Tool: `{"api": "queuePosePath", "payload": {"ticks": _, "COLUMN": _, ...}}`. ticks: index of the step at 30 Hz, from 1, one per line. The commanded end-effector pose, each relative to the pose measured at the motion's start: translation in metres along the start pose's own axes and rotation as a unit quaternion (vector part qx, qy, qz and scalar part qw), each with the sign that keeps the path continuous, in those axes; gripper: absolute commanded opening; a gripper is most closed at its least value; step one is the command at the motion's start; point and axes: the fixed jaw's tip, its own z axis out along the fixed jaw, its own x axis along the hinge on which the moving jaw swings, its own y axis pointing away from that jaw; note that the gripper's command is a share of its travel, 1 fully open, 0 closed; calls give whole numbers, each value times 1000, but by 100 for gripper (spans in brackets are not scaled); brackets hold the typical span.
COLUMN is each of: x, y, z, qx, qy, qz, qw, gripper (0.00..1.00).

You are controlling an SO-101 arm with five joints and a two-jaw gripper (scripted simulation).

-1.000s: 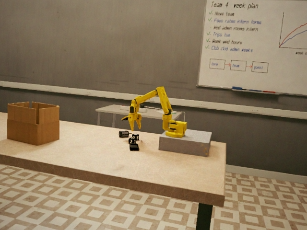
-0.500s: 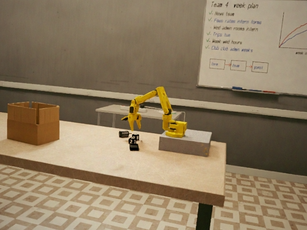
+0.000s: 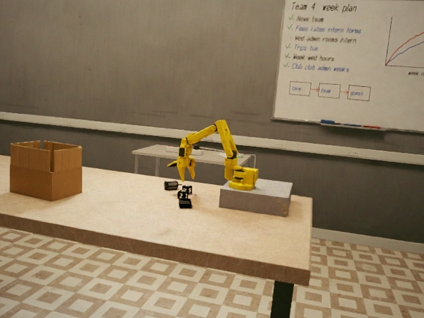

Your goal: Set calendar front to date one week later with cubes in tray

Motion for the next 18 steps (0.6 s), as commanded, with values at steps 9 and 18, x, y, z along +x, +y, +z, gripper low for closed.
{"api": "queuePosePath", "payload": {"ticks": 9, "x": 0, "y": -1, "z": 12, "qx": 1, "qy": 6, "qz": 8, "qw": 1000, "gripper": 35}}
{"api": "queuePosePath", "payload": {"ticks": 18, "x": 0, "y": -1, "z": 27, "qx": 1, "qy": 6, "qz": 8, "qw": 1000, "gripper": 35}}
